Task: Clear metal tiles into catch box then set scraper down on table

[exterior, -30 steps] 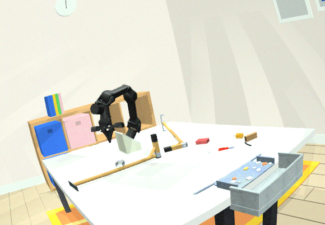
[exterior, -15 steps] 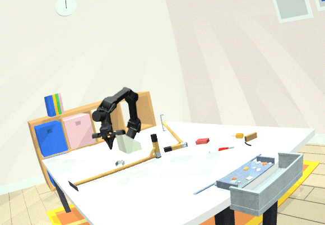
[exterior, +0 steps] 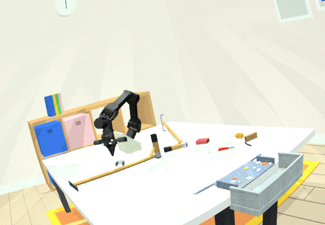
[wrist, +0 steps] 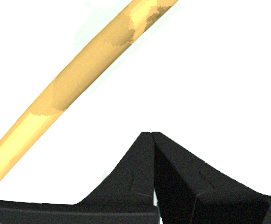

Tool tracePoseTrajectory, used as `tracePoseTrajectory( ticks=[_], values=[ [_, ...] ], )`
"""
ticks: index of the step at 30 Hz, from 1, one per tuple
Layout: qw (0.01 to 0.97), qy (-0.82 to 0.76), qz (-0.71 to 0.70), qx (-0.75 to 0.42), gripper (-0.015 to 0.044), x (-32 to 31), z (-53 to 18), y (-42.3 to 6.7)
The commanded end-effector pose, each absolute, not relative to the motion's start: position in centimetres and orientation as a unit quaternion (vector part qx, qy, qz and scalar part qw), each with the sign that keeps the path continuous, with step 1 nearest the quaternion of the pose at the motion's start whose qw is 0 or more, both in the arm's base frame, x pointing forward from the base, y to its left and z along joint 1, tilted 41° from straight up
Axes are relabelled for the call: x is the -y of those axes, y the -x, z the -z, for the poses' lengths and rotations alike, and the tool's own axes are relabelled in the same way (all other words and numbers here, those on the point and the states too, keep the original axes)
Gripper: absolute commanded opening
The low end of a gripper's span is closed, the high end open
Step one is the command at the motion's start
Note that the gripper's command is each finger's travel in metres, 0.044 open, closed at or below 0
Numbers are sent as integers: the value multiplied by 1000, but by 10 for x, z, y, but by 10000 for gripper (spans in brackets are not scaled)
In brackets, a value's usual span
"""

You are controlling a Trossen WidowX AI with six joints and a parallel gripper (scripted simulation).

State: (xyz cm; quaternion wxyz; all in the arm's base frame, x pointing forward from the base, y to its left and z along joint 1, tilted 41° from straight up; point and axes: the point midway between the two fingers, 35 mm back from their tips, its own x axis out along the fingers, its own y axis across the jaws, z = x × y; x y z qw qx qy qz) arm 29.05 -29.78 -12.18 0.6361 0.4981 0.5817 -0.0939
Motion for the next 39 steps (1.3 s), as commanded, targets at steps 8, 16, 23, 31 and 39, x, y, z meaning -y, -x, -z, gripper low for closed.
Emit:
tracePoseTrajectory(
  ticks=[8, 16, 23, 31, 39],
  values=[
    [633, -504, 93, -581, 0, 278, 143, -293],
    [633, -504, 92, -581, 0, 263, 158, -295],
    [632, -505, 91, -581, 0, 251, 169, -296],
    [632, -505, 91, -581, 0, 241, 178, -296],
    [632, -505, 91, -581, 0, 243, 177, -303]
  ],
)
